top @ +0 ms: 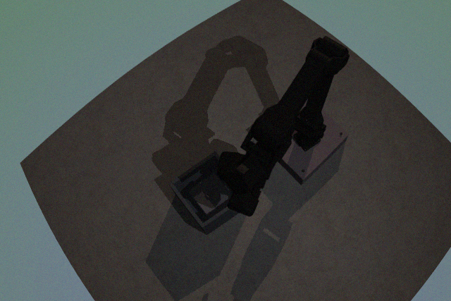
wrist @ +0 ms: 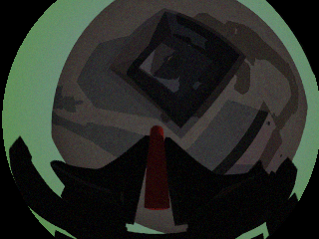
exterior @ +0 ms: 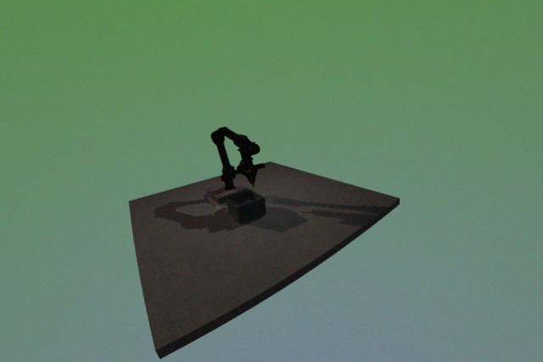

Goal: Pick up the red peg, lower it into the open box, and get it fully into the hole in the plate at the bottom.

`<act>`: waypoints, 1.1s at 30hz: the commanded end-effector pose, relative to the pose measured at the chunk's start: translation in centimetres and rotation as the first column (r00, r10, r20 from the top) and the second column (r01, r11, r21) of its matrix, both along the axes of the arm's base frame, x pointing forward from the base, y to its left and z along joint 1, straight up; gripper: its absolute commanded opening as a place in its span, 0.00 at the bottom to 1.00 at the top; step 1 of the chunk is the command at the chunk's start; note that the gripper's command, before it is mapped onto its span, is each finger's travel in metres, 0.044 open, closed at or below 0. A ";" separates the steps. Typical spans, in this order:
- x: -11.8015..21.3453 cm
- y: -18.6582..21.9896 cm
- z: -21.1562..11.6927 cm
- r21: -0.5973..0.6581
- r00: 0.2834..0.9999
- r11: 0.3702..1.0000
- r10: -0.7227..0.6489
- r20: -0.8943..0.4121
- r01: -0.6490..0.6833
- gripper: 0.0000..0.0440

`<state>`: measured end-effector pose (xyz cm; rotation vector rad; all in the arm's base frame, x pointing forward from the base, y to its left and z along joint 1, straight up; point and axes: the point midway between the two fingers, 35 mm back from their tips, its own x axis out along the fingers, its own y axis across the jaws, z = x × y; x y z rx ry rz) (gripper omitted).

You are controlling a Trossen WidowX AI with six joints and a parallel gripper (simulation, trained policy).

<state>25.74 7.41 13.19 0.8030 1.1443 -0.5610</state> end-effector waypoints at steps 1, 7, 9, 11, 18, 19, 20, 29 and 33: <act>1.3 -1.3 0.3 -0.013 1.000 1.000 -0.024 0.015 0.024 0.00; 2.7 -3.0 0.0 -0.021 0.998 0.998 -0.064 0.021 0.065 0.00; 3.1 -3.6 -0.1 -0.023 0.997 0.997 -0.077 0.022 0.078 0.00; 3.5 -4.1 -0.3 -0.023 0.996 0.996 -0.090 0.022 0.090 0.00; 4.8 -5.7 -1.2 -0.020 0.992 0.992 -0.127 0.016 0.128 0.01; 4.9 -5.9 -1.3 -0.018 0.991 0.991 -0.132 0.014 0.132 0.01; 5.1 -6.1 -1.4 -0.017 0.991 0.991 -0.136 0.011 0.136 0.02; 6.1 -7.3 -3.0 -0.003 0.987 0.987 -0.158 -0.026 0.158 0.04; 6.4 -7.5 -4.1 -0.002 0.986 0.987 -0.159 -0.051 0.160 0.04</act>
